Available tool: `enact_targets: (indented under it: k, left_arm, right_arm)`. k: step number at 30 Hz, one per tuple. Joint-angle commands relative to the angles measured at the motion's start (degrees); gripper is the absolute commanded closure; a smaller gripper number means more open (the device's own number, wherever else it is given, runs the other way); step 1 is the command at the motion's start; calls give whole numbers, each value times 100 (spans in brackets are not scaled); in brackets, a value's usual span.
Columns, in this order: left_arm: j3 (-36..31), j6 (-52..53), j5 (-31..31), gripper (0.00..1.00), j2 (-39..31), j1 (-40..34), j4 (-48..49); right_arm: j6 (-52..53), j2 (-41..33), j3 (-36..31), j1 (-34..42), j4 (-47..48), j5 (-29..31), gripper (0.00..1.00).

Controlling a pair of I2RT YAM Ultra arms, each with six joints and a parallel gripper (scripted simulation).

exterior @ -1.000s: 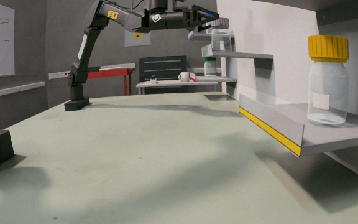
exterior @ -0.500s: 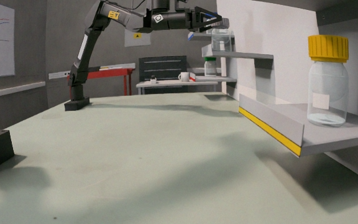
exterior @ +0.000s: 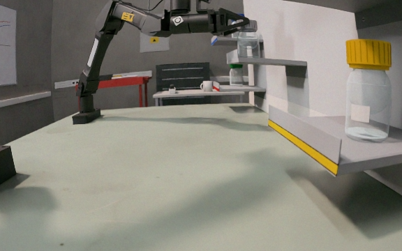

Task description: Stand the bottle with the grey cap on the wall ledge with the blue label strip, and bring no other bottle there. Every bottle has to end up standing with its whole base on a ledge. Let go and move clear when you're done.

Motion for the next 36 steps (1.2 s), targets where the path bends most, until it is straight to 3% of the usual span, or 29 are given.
enact_targets:
  k: [1,5,6,8,9,10,20,36]
  left_arm:
    - [148,43,3,47,-72,7,14]
    - [148,43,3,53,-72,7,14]
    - [148,43,3,65,-72,7,14]
    - [148,43,3,65,-72,7,14]
    - [148,43,3,53,-72,7,14]
    - [213,44,16,51,-143,18,-74]
    - [1090,56,9,51,-449,13,-1221]
    - [2195,95,7,51,-247,10,-2552]
  right_arm:
    - [17,-83,154,24,37,19,11]
    - [17,-83,154,24,37,19,11]
    - [17,-83,154,24,37,19,11]
    - [17,-83,154,24,37,19,11]
    - [17,-83,154,24,37,19,11]
    - [17,-83,154,24,37,19,11]
    - [17,-83,154,24,37,19,11]
    - [17,-83,154,24,37,19,11]
